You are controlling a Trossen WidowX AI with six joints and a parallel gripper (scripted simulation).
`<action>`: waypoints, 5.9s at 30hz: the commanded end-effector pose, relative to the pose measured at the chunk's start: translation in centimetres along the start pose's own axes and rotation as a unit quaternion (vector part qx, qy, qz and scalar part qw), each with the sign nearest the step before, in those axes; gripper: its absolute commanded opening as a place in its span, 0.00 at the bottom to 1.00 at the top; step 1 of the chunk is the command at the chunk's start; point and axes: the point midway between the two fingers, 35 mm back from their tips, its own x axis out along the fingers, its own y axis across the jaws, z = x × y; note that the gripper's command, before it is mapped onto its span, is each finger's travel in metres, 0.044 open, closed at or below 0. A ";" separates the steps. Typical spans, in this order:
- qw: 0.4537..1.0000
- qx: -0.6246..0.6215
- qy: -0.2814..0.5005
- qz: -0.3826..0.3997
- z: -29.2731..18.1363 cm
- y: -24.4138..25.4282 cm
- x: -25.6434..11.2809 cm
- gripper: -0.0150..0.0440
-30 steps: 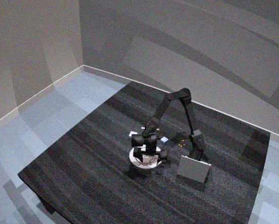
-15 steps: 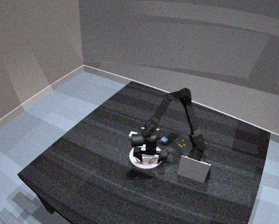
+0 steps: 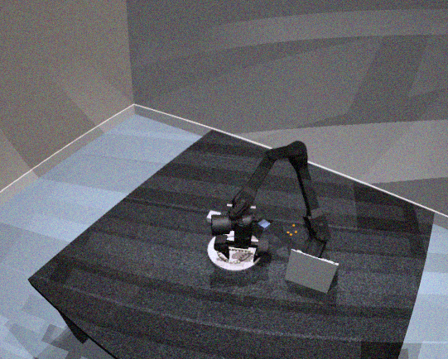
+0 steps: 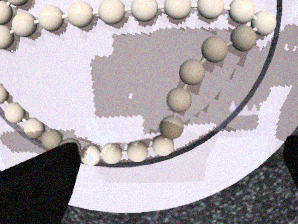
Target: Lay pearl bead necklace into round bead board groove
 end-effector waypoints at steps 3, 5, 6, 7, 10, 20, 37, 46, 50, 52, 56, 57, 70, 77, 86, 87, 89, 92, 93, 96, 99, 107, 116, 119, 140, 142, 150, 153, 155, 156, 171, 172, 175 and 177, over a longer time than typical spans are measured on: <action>0.992 0.128 0.003 0.002 0.7 0.4 -2.6 0.73; 0.989 0.149 0.003 0.002 0.8 0.4 -3.1 0.64; 0.989 0.149 0.003 0.002 0.8 0.4 -3.1 0.60; 0.989 0.149 0.003 0.002 0.8 0.4 -3.1 0.56; 0.989 0.149 0.003 0.002 0.8 0.4 -2.9 0.46; 0.988 0.153 0.007 0.008 0.7 0.8 -2.1 0.46; 0.989 0.150 0.003 0.003 0.8 0.5 0.6 0.46; 0.989 0.149 0.003 0.002 0.8 0.4 1.0 0.46; 0.988 0.153 0.006 0.004 0.7 0.6 0.8 0.28; 0.988 0.153 0.006 0.004 0.7 0.6 0.8 0.25; 0.988 0.153 0.006 0.004 0.7 0.6 0.8 0.25; 0.988 0.153 0.006 0.004 0.7 0.6 0.8 0.25; 0.988 0.153 0.006 0.004 0.7 0.6 0.8 0.25; 0.988 0.153 0.006 0.004 0.7 0.6 0.8 0.25; 0.989 0.149 0.003 0.002 0.8 0.4 0.2 0.25; 0.989 0.149 0.003 0.002 0.7 0.3 0.2 0.25; 0.989 0.149 0.003 0.002 0.4 -0.1 0.2 0.25; 0.989 0.149 0.003 0.002 0.1 -0.4 0.2 0.25; 0.989 0.149 0.003 0.002 0.1 -0.4 0.2 0.25; 0.989 0.149 0.003 0.002 0.1 -0.4 0.2 0.25; 0.989 0.149 0.003 0.002 0.1 -0.4 0.2 0.25; 0.989 0.149 0.003 0.002 0.1 -0.4 1.0 0.25; 0.988 0.152 0.004 0.005 0.1 -0.1 0.7 0.52; 0.988 0.152 0.004 0.005 0.1 -0.1 0.7 0.65; 0.989 0.149 0.003 0.002 0.1 -0.3 0.2 1.00; 0.989 0.149 0.003 0.002 0.1 -0.3 0.2 1.00; 0.991 0.133 0.003 0.002 0.7 -0.3 -1.4 0.82; 0.993 0.118 0.003 0.002 1.3 -0.4 -3.0 0.69; 0.993 0.117 0.003 0.002 1.3 -0.5 -3.1 0.60; 0.993 0.117 0.003 0.002 1.3 -0.5 -2.9 0.56; 0.993 0.120 0.005 0.007 1.3 -0.1 -1.2 0.46; 0.993 0.119 0.005 0.007 1.3 -0.2 -1.1 0.46; 0.993 0.119 0.004 0.006 1.3 -0.2 -0.6 0.46; 0.993 0.118 0.004 0.005 1.3 -0.3 -0.3 0.46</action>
